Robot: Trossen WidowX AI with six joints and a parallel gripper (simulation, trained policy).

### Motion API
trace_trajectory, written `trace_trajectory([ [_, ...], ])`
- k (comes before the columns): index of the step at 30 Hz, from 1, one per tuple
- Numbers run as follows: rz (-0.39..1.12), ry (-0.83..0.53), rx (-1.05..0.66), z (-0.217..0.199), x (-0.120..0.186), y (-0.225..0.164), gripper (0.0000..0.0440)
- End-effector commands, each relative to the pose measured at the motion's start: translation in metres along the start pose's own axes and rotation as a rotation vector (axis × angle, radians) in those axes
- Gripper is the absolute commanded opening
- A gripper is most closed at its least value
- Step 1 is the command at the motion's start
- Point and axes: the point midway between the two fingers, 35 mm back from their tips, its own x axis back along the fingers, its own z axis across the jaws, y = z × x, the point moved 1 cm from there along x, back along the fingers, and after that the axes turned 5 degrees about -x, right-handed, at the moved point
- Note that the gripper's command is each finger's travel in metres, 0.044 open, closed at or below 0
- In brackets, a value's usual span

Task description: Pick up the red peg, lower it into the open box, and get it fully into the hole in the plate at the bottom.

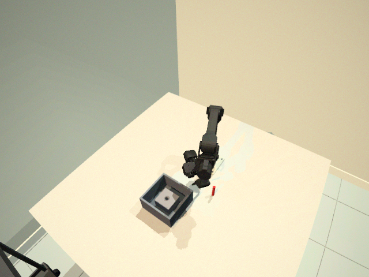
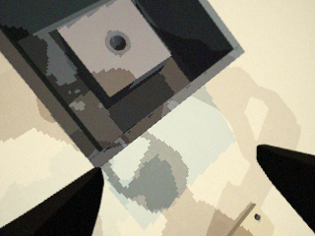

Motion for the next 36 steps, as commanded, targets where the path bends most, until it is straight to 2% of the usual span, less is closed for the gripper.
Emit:
trace_trajectory([
  [1, 0.061, 0.036, -0.022, 0.020, 0.004, -0.022, 0.0440],
  [13, 0.201, 0.082, -0.062, 0.063, 0.000, -0.090, 0.0440],
  [29, 0.185, 0.114, -0.073, 0.088, -0.055, -0.136, 0.0432],
  [31, 0.186, 0.108, -0.063, 0.088, -0.060, -0.139, 0.0410],
  [36, 0.205, 0.085, -0.047, 0.086, -0.072, -0.147, 0.0282],
])
